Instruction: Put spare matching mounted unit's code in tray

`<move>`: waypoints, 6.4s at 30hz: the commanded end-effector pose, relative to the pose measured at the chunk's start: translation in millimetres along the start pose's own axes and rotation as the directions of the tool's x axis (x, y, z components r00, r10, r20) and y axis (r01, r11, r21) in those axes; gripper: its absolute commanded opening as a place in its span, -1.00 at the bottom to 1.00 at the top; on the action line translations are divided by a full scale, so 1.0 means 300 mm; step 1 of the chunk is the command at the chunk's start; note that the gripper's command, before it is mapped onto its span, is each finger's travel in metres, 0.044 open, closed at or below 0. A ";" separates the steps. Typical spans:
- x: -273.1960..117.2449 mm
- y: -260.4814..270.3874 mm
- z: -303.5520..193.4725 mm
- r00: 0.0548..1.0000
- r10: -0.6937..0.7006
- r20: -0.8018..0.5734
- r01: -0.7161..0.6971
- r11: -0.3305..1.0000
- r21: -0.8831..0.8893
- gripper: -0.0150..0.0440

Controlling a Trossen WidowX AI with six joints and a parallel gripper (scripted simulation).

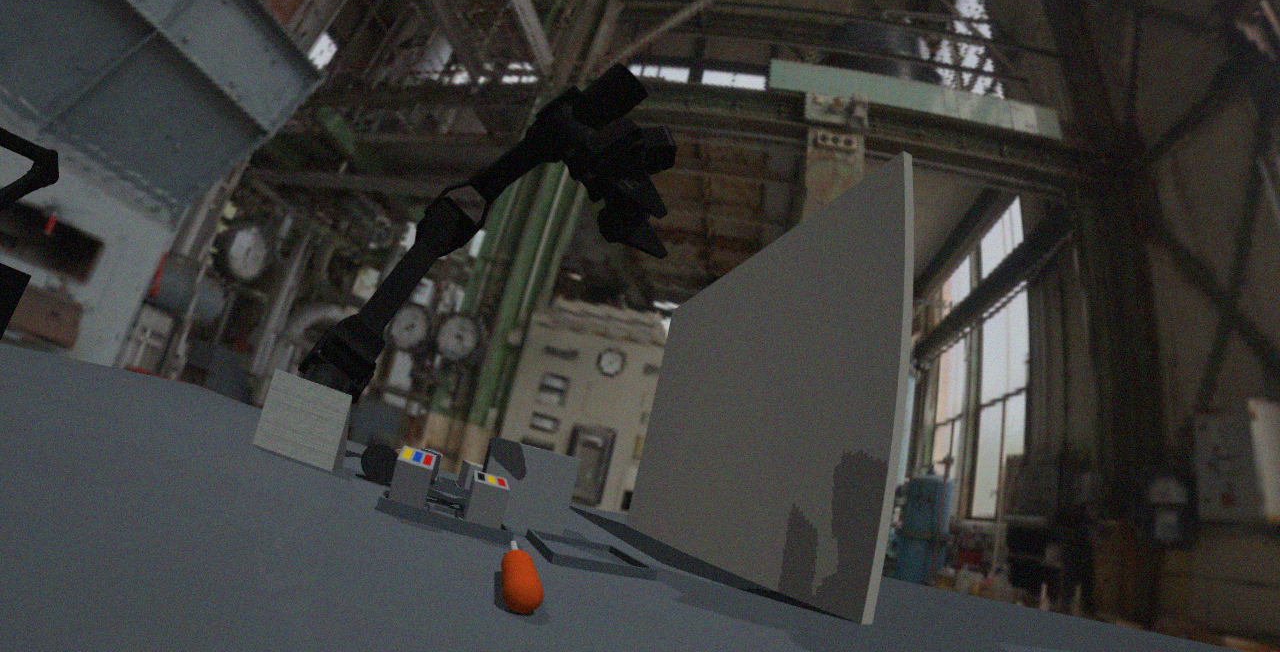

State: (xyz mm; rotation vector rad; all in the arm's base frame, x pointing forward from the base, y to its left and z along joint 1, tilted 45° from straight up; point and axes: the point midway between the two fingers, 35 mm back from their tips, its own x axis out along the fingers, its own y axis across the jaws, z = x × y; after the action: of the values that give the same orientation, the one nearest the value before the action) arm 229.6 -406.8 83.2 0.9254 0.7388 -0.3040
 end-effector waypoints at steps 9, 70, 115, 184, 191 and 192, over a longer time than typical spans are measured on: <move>0.305 0.457 -0.320 0.829 0.070 -0.555 -0.197 0.965 -0.172 1.00; -0.142 1.230 -1.068 0.646 0.052 -0.761 -0.646 -0.493 -0.582 0.53; 0.008 1.239 -1.235 0.647 0.053 -0.761 -0.645 -0.495 -0.583 0.53; -0.193 1.188 -0.972 0.647 0.048 -0.761 -0.647 -0.492 -0.582 -0.49; -0.110 1.124 -0.875 0.694 0.010 -0.720 -0.620 -0.498 -0.605 -0.49; -0.098 1.115 -0.861 0.698 0.006 -0.716 -0.619 -0.499 -0.607 -0.49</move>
State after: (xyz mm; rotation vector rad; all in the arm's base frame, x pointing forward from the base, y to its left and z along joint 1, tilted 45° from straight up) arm 265.2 9.6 215.6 -0.6557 0.6214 1.2869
